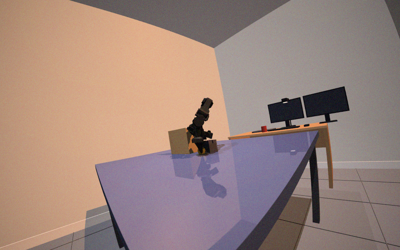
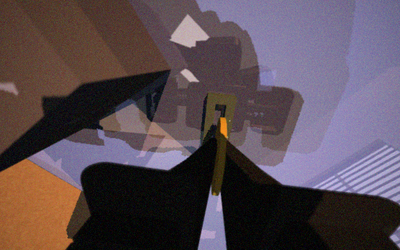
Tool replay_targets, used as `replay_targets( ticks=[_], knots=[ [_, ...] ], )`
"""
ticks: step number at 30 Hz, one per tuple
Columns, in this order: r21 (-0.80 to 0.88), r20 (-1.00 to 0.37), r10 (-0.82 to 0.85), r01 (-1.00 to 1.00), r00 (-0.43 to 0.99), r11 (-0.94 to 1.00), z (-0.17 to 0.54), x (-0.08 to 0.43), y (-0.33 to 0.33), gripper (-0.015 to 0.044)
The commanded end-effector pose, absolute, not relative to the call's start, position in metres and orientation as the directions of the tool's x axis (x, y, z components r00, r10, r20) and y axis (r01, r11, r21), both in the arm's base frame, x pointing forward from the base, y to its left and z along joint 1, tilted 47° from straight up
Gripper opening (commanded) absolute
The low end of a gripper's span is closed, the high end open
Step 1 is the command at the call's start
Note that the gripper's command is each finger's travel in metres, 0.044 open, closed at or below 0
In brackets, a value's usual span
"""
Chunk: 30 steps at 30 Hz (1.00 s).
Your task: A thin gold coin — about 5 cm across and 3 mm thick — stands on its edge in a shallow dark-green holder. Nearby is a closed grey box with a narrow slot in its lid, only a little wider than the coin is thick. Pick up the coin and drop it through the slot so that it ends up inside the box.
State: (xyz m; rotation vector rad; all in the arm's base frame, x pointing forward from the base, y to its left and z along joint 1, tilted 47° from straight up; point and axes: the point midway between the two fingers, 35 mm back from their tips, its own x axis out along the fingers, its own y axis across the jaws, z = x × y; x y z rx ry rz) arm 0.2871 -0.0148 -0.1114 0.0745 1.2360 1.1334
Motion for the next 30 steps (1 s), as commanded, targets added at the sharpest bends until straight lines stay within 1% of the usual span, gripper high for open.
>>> replay_targets(
  ticks=[1, 8, 30],
  knots=[
    [0.601, -0.694, 0.712, -0.630, -0.108, 0.491, -0.112, 0.285, -0.013, 0.0000],
    [0.598, -0.709, 0.697, -0.611, -0.102, 0.519, -0.109, 0.286, -0.017, 0.0000],
    [0.598, -0.705, 0.702, -0.621, -0.105, 0.507, -0.074, 0.296, -0.056, 0.0000]
  ],
)
